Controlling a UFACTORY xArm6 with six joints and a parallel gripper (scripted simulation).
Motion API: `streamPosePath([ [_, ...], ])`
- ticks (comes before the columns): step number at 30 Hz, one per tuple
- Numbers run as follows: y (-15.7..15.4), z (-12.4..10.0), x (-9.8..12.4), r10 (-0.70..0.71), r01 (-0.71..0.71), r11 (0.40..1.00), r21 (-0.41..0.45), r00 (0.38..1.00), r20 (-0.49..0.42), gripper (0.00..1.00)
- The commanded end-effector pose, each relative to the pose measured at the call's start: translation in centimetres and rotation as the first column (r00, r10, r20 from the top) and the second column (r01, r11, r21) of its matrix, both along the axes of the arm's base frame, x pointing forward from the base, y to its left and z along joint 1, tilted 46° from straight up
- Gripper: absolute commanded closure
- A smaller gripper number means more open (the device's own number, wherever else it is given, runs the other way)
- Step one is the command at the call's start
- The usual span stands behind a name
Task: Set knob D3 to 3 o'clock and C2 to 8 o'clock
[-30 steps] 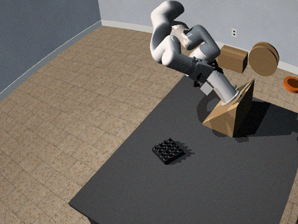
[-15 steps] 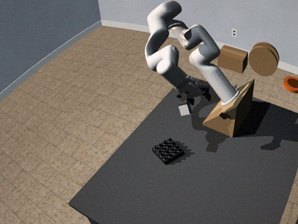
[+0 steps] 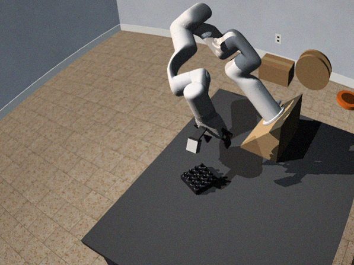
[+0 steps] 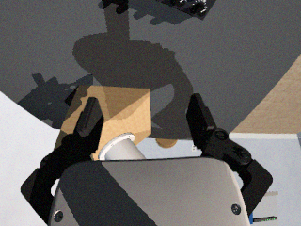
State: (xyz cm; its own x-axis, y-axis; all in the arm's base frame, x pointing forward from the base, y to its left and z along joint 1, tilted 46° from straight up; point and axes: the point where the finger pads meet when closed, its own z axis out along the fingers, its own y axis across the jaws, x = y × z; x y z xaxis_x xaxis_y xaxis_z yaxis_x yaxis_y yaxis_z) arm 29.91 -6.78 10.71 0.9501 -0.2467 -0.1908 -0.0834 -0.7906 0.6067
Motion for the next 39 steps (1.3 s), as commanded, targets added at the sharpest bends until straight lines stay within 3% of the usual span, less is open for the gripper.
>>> streamPosePath([
  [1,-2.1,-0.8,2.5,-0.011,0.019,0.997,-0.081,0.996,0.093,0.00],
  [9,-5.5,-2.3,7.5,0.007,0.053,0.981,-0.188,0.952,0.306,0.00],
  [13,-6.2,-2.8,8.8,0.017,0.061,0.977,-0.204,0.932,0.361,0.00],
  [39,-6.3,-2.9,8.9,0.018,0.062,0.977,-0.205,0.930,0.367,0.00],
])
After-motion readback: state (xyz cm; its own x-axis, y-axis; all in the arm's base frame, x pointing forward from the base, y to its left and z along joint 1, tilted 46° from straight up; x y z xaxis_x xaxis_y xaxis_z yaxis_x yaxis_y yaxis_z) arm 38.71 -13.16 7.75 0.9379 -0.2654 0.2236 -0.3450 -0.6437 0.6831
